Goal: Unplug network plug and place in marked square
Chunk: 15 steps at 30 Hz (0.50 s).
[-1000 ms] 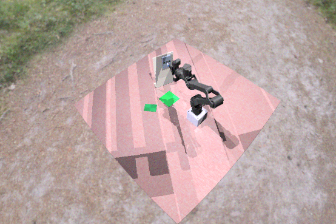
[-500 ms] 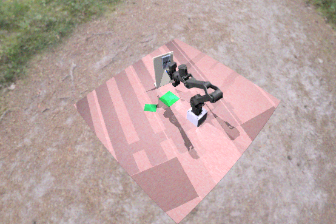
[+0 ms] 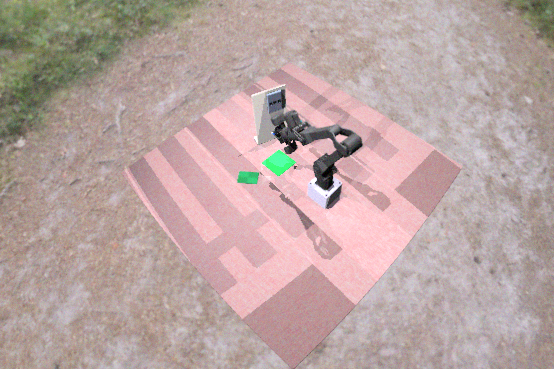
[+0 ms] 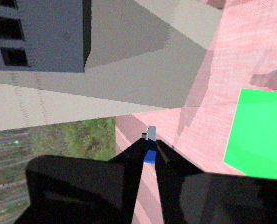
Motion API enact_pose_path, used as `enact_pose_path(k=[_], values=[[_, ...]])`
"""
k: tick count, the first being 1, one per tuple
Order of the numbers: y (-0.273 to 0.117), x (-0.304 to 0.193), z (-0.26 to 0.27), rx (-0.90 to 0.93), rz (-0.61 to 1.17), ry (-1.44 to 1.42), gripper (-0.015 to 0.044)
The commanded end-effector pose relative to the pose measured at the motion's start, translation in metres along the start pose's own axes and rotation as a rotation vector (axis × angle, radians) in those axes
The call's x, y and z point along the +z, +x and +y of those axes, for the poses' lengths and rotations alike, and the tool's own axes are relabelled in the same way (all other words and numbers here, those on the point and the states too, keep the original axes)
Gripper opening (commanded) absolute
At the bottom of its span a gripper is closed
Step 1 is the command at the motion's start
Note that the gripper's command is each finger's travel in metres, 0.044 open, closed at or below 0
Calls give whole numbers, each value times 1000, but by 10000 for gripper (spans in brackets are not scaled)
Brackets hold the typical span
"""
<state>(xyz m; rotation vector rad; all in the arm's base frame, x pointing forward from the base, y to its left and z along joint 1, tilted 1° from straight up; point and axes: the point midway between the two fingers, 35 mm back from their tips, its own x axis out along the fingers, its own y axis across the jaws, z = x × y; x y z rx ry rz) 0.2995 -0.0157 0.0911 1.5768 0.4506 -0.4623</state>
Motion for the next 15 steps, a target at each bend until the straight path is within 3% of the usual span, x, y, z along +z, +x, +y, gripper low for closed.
enact_pose_path(k=[1,15], values=[[7,-4,-18,-91,1,-8,0],[17,-18,-79,-384,6,-60,0]])
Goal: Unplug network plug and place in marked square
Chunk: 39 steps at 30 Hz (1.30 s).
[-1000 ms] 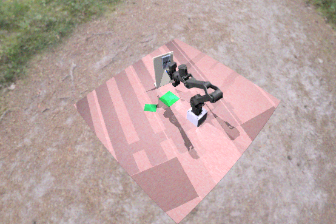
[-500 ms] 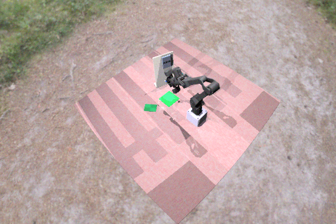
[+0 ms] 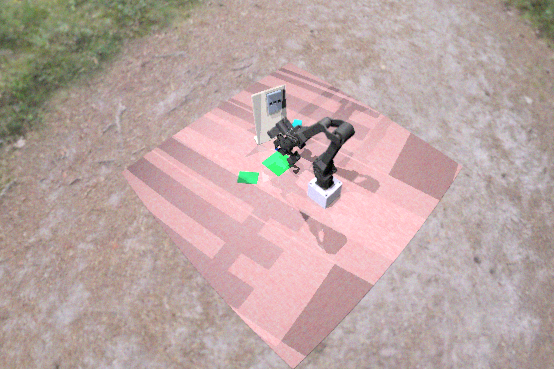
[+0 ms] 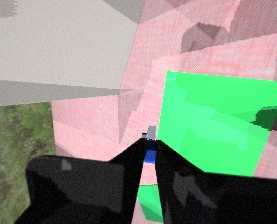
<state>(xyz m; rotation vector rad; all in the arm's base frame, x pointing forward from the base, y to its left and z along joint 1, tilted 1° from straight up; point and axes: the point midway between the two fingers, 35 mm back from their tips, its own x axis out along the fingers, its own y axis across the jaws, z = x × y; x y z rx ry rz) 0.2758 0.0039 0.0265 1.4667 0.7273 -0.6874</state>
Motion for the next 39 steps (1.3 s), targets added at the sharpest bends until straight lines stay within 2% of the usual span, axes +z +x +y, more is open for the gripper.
enact_pose_path(k=[1,39], values=[[5,-2,-11,-61,-5,-14,0],[31,-2,-27,-61,-5,-14,0]])
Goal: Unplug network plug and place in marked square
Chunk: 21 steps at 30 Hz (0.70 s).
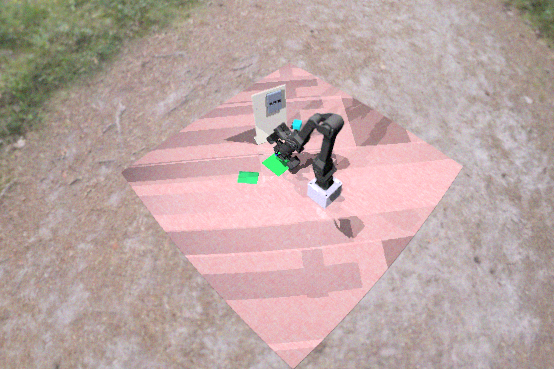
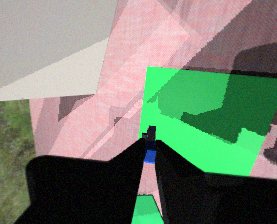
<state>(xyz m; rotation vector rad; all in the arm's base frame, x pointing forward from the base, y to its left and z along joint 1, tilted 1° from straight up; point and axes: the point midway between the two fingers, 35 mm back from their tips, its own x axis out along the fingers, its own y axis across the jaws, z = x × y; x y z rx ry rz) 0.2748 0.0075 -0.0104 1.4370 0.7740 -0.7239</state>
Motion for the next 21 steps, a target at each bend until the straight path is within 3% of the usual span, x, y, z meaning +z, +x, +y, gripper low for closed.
enact_pose_path(k=[1,21], values=[[3,1,-4,-5,-5,0,0],[16,1,-15,-5,-5,0,0]])
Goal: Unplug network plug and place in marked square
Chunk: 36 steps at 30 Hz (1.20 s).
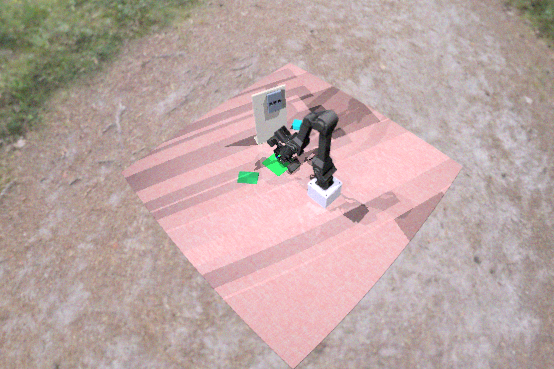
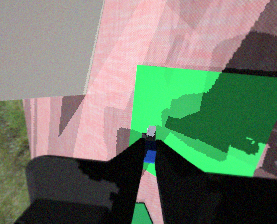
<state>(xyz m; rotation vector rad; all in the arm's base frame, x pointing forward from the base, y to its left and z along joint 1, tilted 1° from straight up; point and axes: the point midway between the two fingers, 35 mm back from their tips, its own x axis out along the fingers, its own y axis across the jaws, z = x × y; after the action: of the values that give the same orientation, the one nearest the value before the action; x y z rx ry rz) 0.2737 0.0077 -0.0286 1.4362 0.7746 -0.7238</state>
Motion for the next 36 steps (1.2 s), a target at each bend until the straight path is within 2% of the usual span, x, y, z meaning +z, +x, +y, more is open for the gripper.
enact_pose_path(k=[1,34,36], values=[[3,1,-5,-5,-5,1,0],[13,-1,-13,-4,0,-2,0],[13,-1,-13,-4,0,-2,53]])
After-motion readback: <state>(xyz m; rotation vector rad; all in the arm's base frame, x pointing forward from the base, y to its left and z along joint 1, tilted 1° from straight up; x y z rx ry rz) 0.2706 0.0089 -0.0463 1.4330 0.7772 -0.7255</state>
